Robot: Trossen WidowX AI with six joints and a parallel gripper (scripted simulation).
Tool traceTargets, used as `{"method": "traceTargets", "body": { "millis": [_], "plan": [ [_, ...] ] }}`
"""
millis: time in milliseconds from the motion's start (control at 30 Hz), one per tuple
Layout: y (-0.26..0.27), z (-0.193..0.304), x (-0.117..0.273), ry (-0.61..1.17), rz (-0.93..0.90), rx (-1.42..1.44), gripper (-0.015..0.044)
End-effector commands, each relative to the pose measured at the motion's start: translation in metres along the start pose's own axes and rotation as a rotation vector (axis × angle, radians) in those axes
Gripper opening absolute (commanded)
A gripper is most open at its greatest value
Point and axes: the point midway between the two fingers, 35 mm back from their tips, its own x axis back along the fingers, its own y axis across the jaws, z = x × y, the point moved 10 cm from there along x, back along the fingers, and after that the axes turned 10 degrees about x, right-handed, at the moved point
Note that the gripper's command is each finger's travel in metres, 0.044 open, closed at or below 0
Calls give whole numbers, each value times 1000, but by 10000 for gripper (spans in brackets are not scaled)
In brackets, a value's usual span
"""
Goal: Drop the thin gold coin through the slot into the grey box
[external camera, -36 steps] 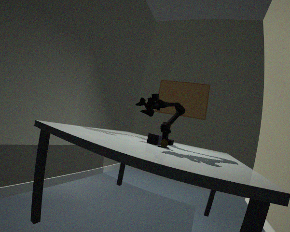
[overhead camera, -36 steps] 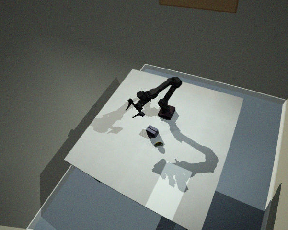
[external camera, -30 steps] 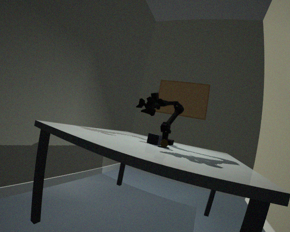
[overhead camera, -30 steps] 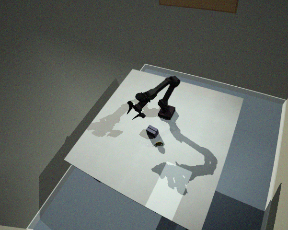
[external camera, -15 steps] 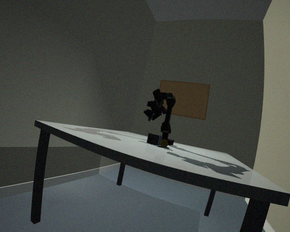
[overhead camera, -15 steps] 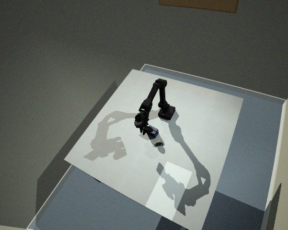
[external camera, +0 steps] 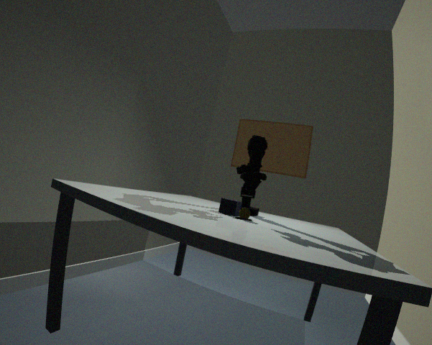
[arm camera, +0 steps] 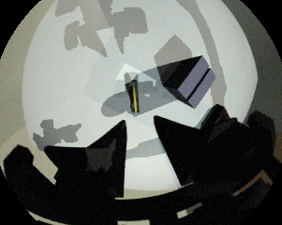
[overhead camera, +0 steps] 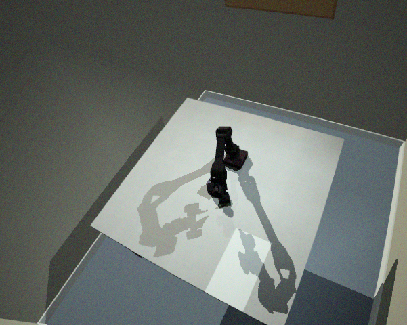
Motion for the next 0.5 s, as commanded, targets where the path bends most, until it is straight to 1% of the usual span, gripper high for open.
{"method": "traceTargets", "body": {
  "millis": [0,67,200,333,467],
  "plan": [
    [2,0,1,3,14,-34,161],
    [2,0,-1,3,14,-34,161],
    [2,-1,-32,3,14,-34,161],
    [2,-1,-35,3,14,-34,161],
    [2,-2,-49,3,14,-34,161]
  ]
}}
